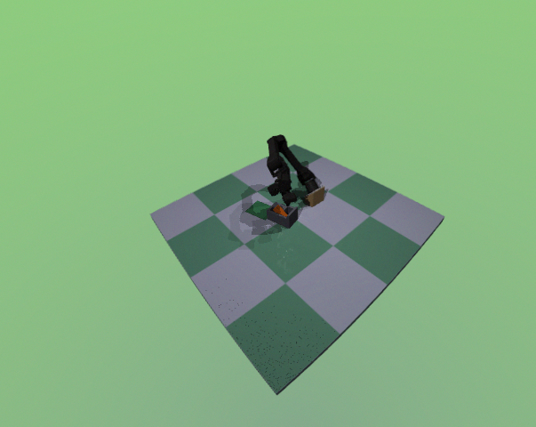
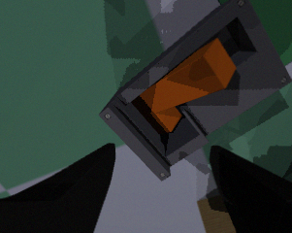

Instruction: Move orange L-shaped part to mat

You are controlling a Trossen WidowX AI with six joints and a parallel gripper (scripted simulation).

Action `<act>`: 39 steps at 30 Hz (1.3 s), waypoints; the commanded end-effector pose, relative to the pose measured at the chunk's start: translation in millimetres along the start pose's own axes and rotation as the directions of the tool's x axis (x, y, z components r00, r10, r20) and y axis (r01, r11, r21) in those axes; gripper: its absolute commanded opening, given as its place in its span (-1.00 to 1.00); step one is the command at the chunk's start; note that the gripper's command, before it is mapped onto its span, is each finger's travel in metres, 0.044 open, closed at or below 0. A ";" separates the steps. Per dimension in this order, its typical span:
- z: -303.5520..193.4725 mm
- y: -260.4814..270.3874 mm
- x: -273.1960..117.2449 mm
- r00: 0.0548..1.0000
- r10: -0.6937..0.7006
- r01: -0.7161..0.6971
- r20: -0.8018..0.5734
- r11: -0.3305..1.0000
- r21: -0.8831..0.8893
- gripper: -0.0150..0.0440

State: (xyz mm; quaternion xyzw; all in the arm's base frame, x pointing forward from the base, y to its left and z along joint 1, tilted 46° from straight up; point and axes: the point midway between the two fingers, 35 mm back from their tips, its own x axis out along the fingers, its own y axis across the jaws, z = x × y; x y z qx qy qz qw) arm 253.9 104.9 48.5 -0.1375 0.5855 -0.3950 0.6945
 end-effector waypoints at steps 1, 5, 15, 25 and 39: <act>27.8 -26.1 -4.4 1.000 0.005 -0.011 0.011 0.749 0.663 0.46; 32.8 -31.8 -4.5 1.000 0.003 -0.011 0.011 0.635 0.772 0.46; 32.8 -31.8 -4.5 1.000 0.003 -0.011 0.011 0.635 0.772 0.46; 33.3 -31.9 25.3 1.000 0.003 -0.011 0.012 0.635 0.773 0.46; 34.3 -31.2 43.1 1.000 0.003 -0.012 0.012 0.635 0.773 0.46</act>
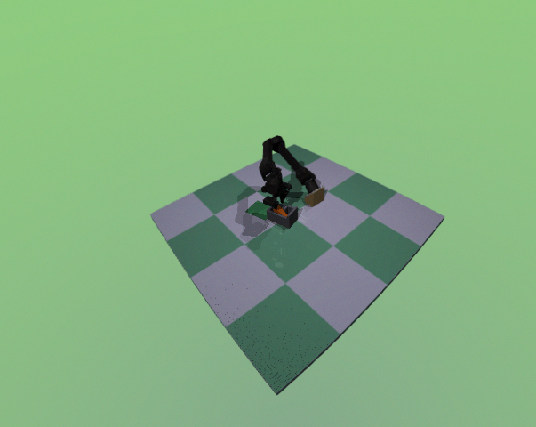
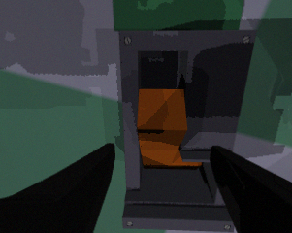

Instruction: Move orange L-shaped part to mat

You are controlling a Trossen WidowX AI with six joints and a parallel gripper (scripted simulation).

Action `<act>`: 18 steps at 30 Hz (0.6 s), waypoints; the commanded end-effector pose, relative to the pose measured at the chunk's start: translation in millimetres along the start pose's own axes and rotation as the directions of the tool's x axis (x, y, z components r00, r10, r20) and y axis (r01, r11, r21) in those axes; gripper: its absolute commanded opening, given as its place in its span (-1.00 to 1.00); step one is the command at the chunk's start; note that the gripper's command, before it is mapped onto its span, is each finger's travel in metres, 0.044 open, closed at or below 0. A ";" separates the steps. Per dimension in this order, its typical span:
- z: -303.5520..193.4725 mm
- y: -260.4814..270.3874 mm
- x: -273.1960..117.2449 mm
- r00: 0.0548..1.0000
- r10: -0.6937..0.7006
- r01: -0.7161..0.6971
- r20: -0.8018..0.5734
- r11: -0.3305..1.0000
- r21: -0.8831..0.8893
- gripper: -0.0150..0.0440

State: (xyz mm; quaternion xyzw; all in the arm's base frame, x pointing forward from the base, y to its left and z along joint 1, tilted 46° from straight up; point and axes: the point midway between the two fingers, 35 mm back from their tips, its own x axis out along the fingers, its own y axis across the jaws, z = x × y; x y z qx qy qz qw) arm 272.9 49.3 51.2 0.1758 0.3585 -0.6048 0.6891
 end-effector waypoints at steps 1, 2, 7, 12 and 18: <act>1.1 0.3 7.2 1.000 0.002 -0.002 0.005 1.000 -0.004 0.46; 1.1 0.3 8.8 1.000 0.002 -0.002 0.006 1.000 -0.004 0.46; 1.3 0.3 16.9 1.000 0.002 -0.002 0.006 1.000 -0.004 0.46; 1.4 0.0 25.0 1.000 0.002 -0.002 0.006 1.000 -0.004 0.46; 1.7 -0.6 34.6 1.000 0.002 -0.002 0.007 1.000 -0.004 0.46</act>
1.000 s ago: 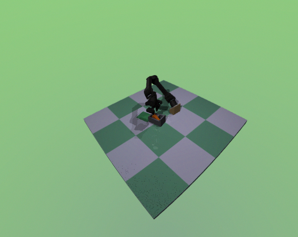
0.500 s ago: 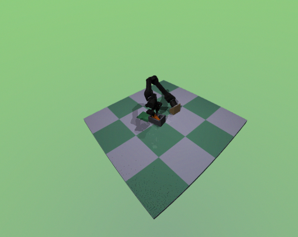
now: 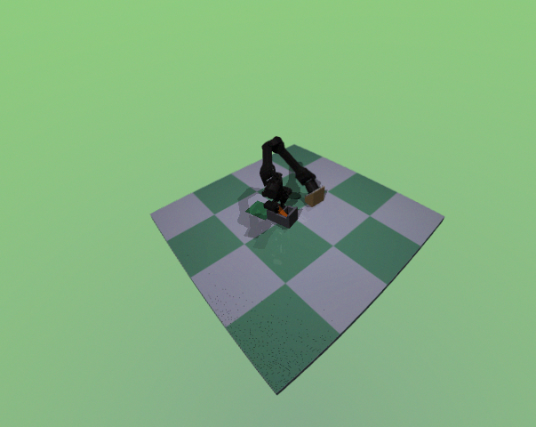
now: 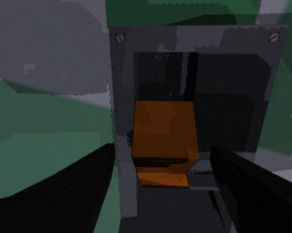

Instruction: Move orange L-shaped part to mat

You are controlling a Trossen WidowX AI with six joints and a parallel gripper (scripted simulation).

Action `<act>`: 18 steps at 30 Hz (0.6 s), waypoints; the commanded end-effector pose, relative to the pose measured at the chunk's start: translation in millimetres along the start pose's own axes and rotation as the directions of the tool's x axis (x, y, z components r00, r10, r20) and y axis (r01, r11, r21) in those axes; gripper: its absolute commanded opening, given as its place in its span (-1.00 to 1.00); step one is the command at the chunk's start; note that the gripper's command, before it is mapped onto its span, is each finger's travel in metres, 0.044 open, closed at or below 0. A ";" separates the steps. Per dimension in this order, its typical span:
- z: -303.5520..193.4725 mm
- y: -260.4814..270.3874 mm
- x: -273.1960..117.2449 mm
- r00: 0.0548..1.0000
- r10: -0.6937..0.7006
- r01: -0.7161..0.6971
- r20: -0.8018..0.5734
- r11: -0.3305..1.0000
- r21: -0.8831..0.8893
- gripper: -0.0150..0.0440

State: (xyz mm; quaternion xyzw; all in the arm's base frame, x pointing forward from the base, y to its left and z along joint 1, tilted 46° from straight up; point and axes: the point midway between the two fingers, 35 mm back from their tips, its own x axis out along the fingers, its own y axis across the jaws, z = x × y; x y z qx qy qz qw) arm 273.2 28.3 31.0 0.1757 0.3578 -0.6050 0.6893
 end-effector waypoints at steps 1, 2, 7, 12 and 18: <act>1.2 -0.5 6.8 1.000 0.002 -0.002 0.006 1.000 -0.004 0.46; 1.2 -0.6 7.5 1.000 0.002 -0.002 0.006 1.000 -0.004 0.46; 0.2 -0.5 4.3 1.000 -0.001 0.001 0.000 1.000 0.000 0.10; 0.2 -0.5 4.3 1.000 -0.001 0.001 0.000 1.000 0.000 -0.08; 0.2 -0.5 4.3 1.000 -0.001 0.001 0.000 1.000 0.000 -0.21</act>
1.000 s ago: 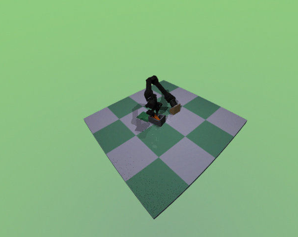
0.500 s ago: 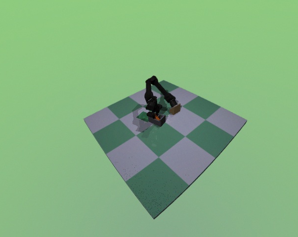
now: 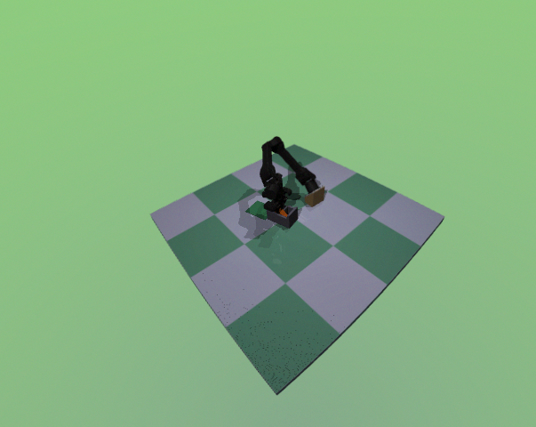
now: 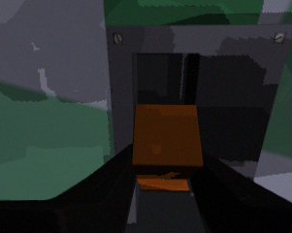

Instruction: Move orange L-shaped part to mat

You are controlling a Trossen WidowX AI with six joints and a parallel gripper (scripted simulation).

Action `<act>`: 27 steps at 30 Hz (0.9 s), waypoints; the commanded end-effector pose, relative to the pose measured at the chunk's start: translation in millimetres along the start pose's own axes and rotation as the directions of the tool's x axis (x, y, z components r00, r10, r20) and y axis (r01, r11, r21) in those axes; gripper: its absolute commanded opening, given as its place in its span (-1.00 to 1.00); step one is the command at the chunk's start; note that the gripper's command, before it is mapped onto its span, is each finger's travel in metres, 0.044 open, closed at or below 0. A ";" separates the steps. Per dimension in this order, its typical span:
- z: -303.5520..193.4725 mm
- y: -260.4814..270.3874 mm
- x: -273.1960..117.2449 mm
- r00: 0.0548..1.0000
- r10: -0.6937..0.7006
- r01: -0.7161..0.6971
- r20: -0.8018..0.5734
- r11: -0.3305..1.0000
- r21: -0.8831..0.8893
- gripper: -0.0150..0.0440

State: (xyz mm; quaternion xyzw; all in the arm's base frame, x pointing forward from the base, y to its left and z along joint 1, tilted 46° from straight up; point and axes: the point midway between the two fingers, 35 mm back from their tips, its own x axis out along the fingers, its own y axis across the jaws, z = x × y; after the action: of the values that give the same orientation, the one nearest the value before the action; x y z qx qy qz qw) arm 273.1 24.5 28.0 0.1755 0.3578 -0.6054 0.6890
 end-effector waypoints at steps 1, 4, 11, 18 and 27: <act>-0.2 -0.2 -0.5 1.000 0.000 0.000 0.000 1.000 0.000 -0.30; -0.2 -0.2 -0.5 1.000 0.000 0.000 0.000 1.000 0.000 -0.49; -0.2 -0.1 -3.0 1.000 0.000 0.000 0.001 1.000 -0.001 -0.49; 0.1 0.0 -13.5 1.000 0.001 -0.001 0.003 1.000 -0.003 -0.49; 0.2 0.0 -27.1 1.000 0.002 -0.002 0.004 1.000 -0.005 -0.49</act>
State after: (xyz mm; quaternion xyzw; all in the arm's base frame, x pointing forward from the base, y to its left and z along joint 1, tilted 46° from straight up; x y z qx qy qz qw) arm 272.5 37.5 43.2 0.1689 0.3574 -0.6057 0.6905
